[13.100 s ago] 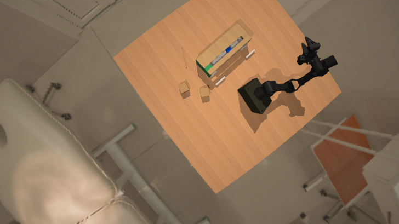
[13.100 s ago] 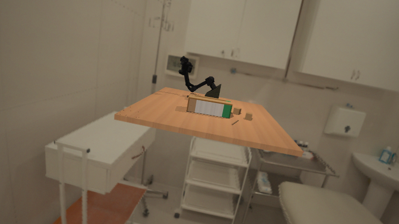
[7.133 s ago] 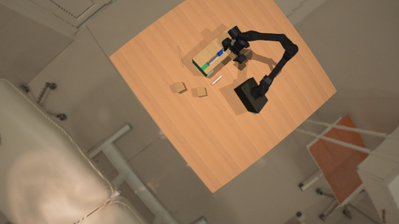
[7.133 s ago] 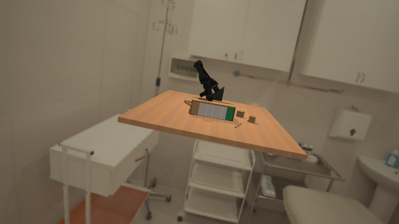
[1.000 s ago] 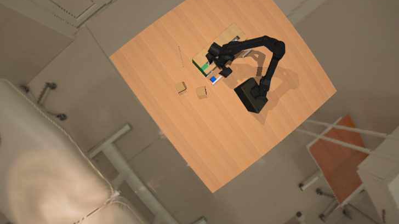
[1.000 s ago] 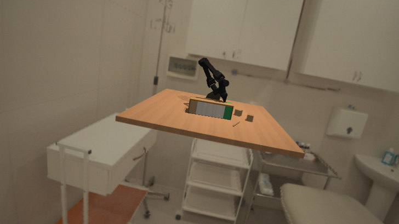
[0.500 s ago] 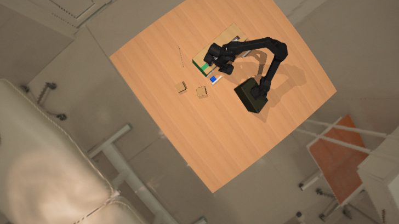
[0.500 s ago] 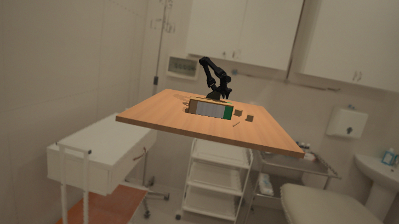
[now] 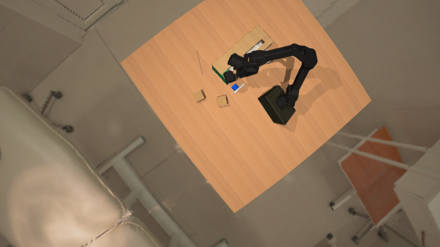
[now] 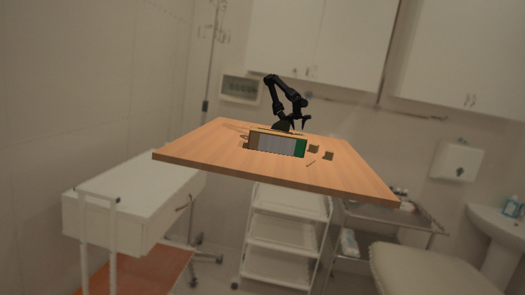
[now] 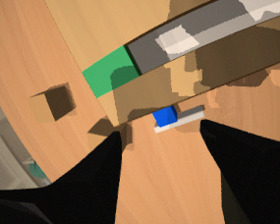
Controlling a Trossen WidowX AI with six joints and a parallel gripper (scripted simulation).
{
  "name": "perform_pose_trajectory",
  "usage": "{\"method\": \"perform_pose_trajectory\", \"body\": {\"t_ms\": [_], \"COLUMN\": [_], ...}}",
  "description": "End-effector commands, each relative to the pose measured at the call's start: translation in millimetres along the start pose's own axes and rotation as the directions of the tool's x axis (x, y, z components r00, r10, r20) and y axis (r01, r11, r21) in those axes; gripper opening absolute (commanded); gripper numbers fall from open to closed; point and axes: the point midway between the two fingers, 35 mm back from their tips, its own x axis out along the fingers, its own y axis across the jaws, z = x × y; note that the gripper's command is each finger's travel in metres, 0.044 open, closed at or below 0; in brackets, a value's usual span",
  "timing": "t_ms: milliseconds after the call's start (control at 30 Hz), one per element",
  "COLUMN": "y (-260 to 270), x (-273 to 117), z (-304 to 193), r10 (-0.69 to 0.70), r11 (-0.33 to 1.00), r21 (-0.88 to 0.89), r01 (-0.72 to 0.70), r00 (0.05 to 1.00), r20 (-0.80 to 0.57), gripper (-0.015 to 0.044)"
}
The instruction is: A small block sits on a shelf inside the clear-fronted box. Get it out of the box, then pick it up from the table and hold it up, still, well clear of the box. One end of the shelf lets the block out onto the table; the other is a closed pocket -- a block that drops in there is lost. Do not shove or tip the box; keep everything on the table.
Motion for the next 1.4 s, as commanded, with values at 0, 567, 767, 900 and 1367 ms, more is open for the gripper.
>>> {"method": "perform_pose_trajectory", "body": {"t_ms": [0, 567, 767, 900, 1367], "y": [4.4, 10.2, 11.8, 12.9, 15.6], "x": [2.2, 0.7, 0.0, -0.6, -2.6], "z": [-15.8, -29.5, -33.6, -36.9, -46.1], "r10": [-0.058, -0.087, -0.093, -0.097, -0.102], "r11": [0.592, -0.316, -0.607, -0.769, -0.991], "r21": [-0.798, -0.934, -0.784, -0.632, 0.049], "r01": [0.114, 0.167, 0.133, 0.096, -0.126], "r00": [0.993, 0.975, 0.967, 0.96, 0.935], "r20": [0.1, 0.203, 0.236, 0.263, 0.341], "gripper": [0.0285, 0.0285, 0.0285, 0.0285, 0.0285]}}
